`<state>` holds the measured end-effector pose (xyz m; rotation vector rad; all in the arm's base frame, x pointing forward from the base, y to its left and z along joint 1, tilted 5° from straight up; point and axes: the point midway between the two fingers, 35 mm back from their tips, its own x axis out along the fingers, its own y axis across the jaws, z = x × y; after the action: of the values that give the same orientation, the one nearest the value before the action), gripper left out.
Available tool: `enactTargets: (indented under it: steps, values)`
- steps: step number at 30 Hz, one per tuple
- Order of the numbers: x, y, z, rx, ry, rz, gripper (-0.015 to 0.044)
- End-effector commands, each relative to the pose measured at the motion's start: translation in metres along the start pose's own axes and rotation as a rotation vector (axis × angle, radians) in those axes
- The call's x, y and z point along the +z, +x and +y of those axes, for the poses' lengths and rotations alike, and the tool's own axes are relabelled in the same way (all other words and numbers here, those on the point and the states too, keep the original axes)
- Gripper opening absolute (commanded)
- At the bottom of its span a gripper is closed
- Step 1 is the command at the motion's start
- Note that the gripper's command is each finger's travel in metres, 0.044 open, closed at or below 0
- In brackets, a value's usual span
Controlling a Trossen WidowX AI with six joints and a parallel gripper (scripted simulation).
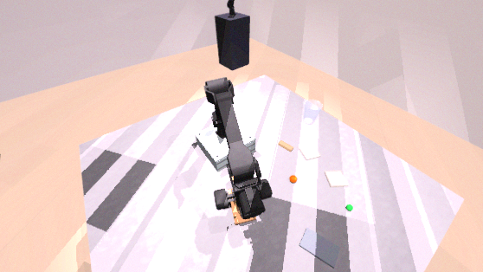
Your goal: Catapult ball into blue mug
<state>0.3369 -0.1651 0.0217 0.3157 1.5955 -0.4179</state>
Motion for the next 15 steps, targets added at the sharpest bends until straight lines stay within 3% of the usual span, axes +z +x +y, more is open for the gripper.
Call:
enactTargets:
  steps: [1,9,15]
  values:
    - [0.001,-0.063,0.000,0.003,0.005,-0.039,0.0440]
    - [0.005,-0.051,0.000,0.002,0.001,-0.048,0.0440]
    - [-0.002,-0.111,-0.001,0.004,0.004,-0.070,0.0440]
